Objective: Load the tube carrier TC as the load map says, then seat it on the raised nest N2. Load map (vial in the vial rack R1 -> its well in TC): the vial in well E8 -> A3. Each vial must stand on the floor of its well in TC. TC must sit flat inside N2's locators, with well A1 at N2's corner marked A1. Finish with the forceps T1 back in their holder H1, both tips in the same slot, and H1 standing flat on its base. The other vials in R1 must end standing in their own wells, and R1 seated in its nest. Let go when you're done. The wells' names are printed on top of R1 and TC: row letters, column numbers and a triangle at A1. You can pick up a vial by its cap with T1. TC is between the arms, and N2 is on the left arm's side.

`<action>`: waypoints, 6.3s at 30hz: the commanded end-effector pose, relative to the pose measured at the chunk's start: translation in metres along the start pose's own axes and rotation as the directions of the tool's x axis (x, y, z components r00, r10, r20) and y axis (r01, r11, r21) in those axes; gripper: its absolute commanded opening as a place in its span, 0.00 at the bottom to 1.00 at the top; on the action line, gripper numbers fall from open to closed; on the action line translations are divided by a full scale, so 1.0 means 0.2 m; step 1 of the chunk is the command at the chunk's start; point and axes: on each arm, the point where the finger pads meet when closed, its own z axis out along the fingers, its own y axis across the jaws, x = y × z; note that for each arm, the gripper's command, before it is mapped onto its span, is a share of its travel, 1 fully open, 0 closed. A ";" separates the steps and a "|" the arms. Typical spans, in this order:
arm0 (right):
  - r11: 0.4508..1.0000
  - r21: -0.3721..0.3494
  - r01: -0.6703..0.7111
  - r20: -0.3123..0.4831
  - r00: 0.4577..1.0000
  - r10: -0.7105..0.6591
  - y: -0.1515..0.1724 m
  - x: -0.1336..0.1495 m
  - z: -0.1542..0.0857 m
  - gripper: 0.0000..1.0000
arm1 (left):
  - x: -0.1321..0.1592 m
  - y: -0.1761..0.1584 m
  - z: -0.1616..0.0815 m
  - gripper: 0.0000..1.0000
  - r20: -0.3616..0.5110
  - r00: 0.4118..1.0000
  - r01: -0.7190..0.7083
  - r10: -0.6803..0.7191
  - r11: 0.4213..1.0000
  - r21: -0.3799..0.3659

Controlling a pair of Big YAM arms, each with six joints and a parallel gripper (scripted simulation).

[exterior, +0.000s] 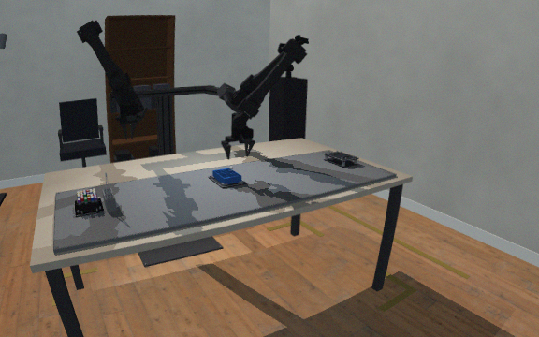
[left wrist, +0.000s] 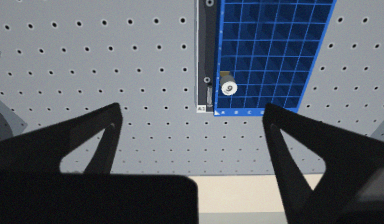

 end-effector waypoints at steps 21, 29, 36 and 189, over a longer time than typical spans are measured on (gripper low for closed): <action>1.000 0.002 -0.018 0.018 1.000 0.017 -0.02 -0.05 -0.03 0.24 | -0.14 -0.34 0.12 1.00 0.020 0.999 0.032 -0.032 0.999 0.011; 1.000 0.002 -0.018 0.018 1.000 0.017 -0.02 -0.05 -0.03 0.24 | -0.15 -0.32 0.10 1.00 0.025 0.999 0.040 -0.041 0.999 0.013; 1.000 0.002 -0.018 0.018 1.000 0.017 -0.02 -0.05 -0.03 0.24 | -0.15 -0.32 0.10 1.00 0.025 0.999 0.040 -0.041 0.999 0.013; 1.000 0.002 -0.018 0.018 1.000 0.017 -0.02 -0.05 -0.03 0.24 | -0.16 -0.35 0.33 0.00 0.037 0.999 0.019 -0.020 1.000 0.022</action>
